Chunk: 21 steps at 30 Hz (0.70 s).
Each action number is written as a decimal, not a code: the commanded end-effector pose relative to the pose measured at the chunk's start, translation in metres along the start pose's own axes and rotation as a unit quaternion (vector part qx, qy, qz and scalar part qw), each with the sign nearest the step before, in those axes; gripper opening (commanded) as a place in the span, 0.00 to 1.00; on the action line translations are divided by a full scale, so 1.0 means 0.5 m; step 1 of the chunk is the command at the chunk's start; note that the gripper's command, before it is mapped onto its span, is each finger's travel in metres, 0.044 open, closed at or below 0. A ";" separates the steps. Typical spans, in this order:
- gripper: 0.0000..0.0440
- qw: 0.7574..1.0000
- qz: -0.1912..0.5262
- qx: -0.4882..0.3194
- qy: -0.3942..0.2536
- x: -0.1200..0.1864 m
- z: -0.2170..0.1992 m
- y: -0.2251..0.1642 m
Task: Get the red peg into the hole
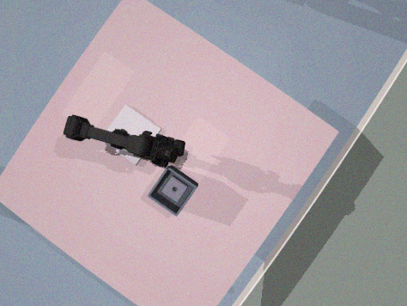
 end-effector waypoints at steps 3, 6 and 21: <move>0.00 0.999 -0.021 0.013 0.035 0.053 0.010 0.008; 0.00 0.998 -0.038 0.016 0.053 0.084 0.017 0.017; 0.00 0.991 -0.119 -0.014 0.060 0.155 0.043 0.099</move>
Point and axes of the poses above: the point midway between the two fingers, 35 mm back from their tips, its own x axis back along the fingers, its own z axis across the jaws, y = z × x, the point moved 8 cm from there along x, back along the fingers, and after that the axes turned 7 degrees about -x, right-handed, at the moved point
